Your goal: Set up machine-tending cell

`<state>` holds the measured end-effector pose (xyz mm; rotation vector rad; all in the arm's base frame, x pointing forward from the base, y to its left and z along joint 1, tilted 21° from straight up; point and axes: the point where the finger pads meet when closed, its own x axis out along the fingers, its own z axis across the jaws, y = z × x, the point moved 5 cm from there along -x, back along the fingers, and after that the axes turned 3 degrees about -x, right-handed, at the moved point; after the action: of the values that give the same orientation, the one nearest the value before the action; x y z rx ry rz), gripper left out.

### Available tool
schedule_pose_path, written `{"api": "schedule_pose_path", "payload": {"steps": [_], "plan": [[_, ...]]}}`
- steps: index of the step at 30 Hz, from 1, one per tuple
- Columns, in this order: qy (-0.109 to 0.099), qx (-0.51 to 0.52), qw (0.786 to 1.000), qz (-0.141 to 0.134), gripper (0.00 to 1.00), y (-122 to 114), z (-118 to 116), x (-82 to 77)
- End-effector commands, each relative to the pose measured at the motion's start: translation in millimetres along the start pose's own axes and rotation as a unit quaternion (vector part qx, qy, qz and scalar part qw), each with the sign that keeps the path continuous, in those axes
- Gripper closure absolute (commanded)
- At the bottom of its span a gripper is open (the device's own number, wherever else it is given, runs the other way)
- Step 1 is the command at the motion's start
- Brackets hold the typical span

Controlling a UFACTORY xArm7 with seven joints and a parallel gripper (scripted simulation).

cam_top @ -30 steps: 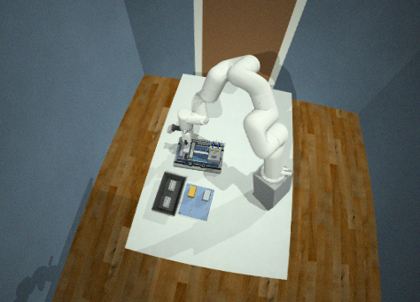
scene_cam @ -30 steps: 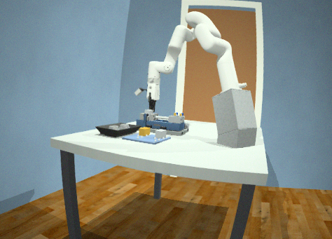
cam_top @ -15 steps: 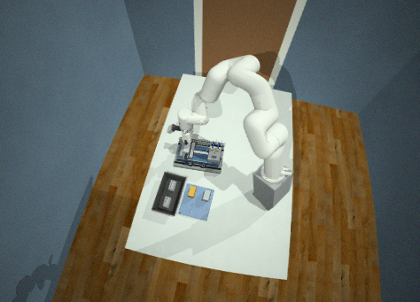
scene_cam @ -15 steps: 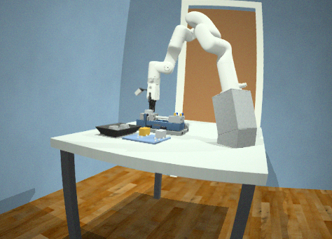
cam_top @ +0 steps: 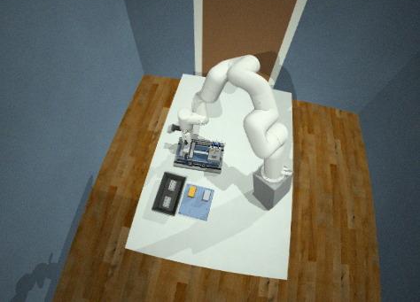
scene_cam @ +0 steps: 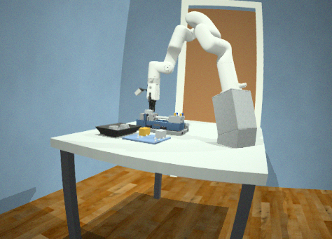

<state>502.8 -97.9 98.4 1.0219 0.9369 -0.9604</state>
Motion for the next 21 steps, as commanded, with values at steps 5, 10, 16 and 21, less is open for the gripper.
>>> {"api": "schedule_pose_path", "payload": {"steps": [5, 10, 16, 21], "plan": [[0.001, -0.002, 1.000, 0.002, 1.00, 1.5, -2.1, -1.0], [0.001, -0.002, 1.000, 0.002, 1.00, 1.5, -2.1, -1.0], [0.001, -0.002, 1.000, 0.002, 1.00, 1.5, -1.9, -1.0], [0.001, -0.002, 1.000, 0.002, 1.00, 1.3, 1.9, -1.0]]}}
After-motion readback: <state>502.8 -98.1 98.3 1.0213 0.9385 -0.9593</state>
